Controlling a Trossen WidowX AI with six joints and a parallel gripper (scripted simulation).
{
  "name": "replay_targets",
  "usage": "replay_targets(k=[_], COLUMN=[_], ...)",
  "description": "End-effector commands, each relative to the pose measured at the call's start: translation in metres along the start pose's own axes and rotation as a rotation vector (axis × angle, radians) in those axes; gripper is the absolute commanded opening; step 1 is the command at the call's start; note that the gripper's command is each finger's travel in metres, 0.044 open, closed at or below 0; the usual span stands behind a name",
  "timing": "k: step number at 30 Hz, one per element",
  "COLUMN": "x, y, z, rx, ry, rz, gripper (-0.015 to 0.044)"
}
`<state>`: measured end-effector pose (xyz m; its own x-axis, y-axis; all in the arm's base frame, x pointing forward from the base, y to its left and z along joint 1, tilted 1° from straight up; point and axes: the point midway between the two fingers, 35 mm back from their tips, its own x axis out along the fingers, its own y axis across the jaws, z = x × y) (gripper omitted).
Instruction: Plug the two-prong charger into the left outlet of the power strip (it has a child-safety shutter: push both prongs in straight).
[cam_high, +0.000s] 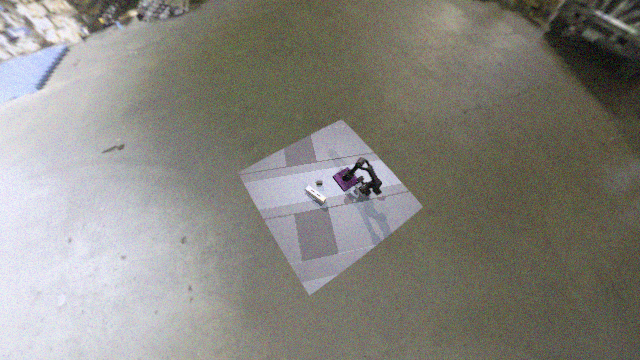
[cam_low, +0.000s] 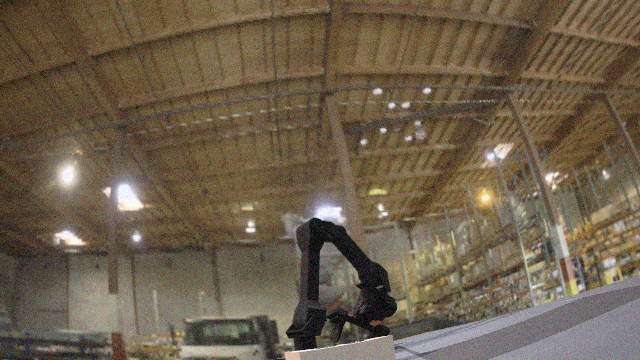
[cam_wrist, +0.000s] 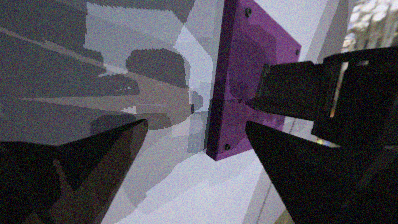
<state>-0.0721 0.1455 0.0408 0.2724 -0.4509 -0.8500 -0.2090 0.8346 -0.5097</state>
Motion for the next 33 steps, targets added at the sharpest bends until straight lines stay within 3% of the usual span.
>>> replay_targets(k=[1,33], x=[-0.001,-0.001], y=[0.004,0.016], z=[0.008,0.078], rx=[0.002,0.11], ry=[0.024,0.21], rz=[0.009,0.093], gripper=[0.044,0.044])
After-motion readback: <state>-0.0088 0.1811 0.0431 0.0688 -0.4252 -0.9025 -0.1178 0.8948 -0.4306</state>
